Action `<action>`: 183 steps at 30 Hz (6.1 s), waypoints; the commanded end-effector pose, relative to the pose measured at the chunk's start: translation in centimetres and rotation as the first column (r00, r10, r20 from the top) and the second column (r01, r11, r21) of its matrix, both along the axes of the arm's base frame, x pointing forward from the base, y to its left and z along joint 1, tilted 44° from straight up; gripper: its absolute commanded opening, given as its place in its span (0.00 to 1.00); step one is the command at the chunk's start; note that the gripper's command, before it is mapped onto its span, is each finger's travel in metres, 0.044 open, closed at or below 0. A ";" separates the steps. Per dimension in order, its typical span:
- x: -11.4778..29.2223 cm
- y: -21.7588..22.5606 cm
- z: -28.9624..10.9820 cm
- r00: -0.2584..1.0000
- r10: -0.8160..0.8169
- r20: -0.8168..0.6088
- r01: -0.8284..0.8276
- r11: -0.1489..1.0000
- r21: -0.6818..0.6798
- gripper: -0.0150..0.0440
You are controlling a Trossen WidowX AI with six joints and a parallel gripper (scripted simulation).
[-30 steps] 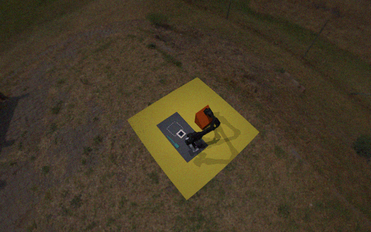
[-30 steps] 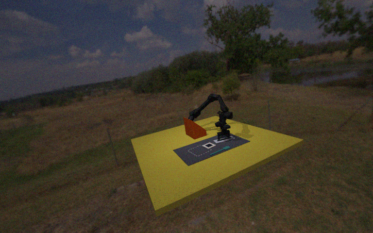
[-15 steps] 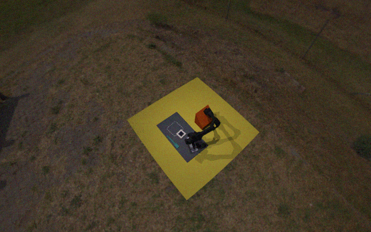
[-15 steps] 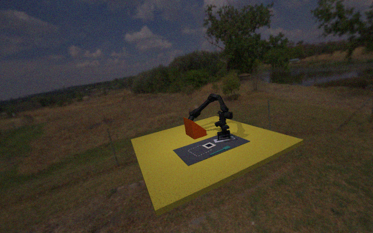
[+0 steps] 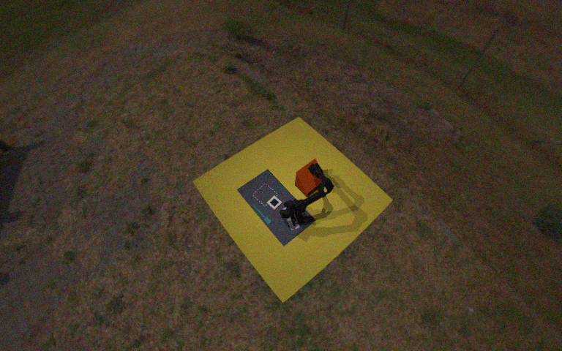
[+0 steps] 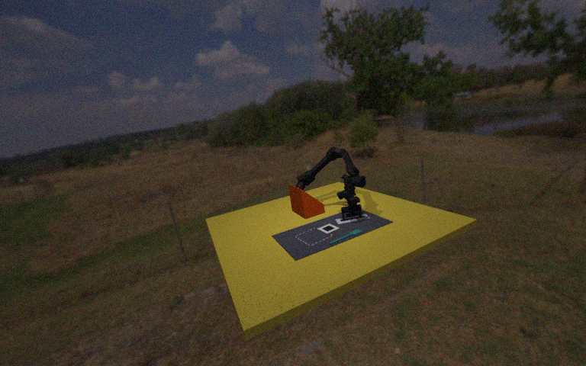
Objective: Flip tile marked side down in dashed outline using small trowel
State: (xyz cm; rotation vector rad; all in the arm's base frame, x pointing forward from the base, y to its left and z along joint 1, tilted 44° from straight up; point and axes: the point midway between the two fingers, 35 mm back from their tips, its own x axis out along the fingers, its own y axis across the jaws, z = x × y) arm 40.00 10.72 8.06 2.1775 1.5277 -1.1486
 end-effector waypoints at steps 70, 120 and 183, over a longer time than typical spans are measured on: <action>-1.2 -2.2 1.9 0.439 0.780 0.446 -0.405 0.615 -0.677 0.76; -4.3 0.1 0.1 -0.505 0.704 -0.499 0.242 -0.440 -0.865 0.76; -0.6 0.7 -3.7 -0.505 0.433 -0.747 0.463 -0.595 -0.657 0.63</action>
